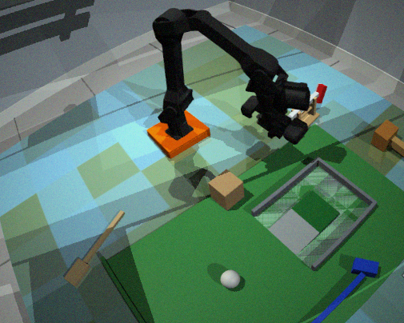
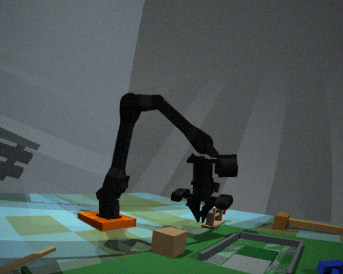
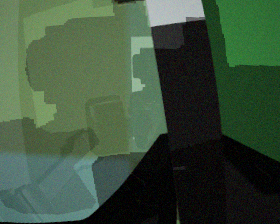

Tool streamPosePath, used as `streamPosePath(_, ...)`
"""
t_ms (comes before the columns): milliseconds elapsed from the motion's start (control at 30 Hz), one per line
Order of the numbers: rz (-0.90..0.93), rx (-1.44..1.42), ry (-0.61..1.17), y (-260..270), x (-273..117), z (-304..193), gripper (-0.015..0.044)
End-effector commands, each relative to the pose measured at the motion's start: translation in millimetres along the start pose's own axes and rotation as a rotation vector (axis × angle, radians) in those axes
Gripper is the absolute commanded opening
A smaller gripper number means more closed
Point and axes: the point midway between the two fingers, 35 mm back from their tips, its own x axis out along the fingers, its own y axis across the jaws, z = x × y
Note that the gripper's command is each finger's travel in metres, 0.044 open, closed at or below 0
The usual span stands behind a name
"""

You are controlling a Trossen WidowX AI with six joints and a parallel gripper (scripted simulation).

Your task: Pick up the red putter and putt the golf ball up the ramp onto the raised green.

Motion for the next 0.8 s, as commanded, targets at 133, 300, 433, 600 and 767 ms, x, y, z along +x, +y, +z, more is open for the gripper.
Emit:
streamPosePath(133,-0.018,-0.008,-0.012,-6,-41,14,0.0)
streamPosePath(300,-0.017,-0.008,-0.012,-4,-69,21,0.0)
streamPosePath(433,-0.016,-0.008,-0.012,-1,-88,24,0.0)
streamPosePath(600,-0.018,0.015,-0.002,-3,-83,18,0.0)
streamPosePath(767,-0.043,0.119,0.012,-17,-91,-2,0.0)
